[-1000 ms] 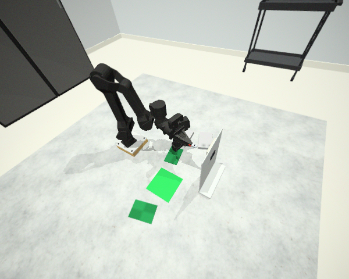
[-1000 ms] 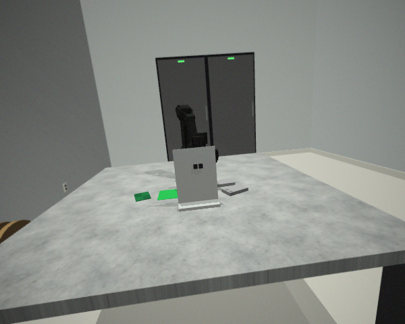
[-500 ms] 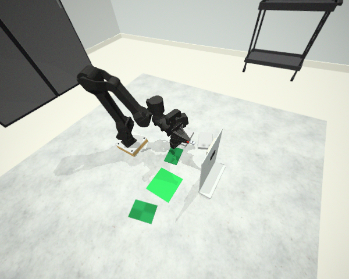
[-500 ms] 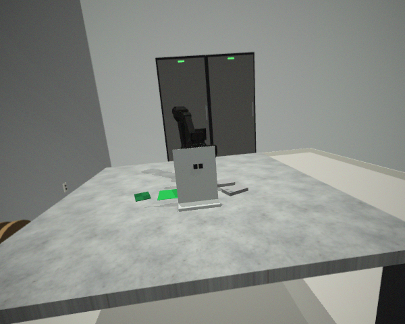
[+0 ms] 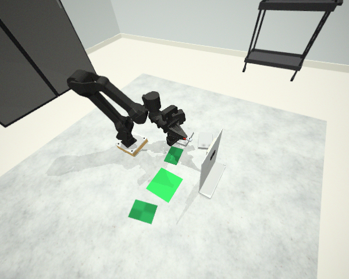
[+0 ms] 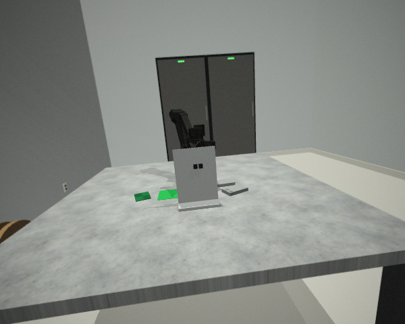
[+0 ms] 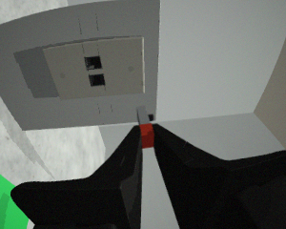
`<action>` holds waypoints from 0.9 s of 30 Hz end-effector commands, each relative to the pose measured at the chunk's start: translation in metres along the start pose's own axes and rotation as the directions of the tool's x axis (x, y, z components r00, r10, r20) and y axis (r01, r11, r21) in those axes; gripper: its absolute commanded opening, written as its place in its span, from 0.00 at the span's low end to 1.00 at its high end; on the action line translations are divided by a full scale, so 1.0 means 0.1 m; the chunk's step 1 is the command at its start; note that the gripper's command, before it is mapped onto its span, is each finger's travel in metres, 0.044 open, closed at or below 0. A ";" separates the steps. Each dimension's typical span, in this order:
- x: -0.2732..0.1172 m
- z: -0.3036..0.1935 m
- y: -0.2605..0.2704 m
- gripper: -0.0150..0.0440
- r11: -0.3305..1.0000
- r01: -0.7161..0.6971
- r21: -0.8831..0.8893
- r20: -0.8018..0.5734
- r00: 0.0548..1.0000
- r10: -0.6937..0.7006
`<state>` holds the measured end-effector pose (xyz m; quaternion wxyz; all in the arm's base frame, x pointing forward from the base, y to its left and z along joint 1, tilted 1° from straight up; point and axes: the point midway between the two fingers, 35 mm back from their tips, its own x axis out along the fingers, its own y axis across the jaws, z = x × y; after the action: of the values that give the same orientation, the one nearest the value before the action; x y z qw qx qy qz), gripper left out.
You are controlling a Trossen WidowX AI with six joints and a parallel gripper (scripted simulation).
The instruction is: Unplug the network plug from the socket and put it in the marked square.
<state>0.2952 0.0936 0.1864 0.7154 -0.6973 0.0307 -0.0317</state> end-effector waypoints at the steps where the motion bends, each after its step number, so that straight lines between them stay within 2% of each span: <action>1: -0.02 -0.02 -0.06 0.25 1.000 0.001 -0.001 0.004 1.000 -0.001; 7: 0.00 -0.04 -0.05 0.25 1.000 -0.017 -0.017 0.002 1.000 0.017; 27: 0.32 -0.40 0.34 0.25 0.945 -0.290 -0.151 -0.038 0.957 0.288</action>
<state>0.3201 0.0574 0.1566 0.6636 -0.7357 0.1250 0.0534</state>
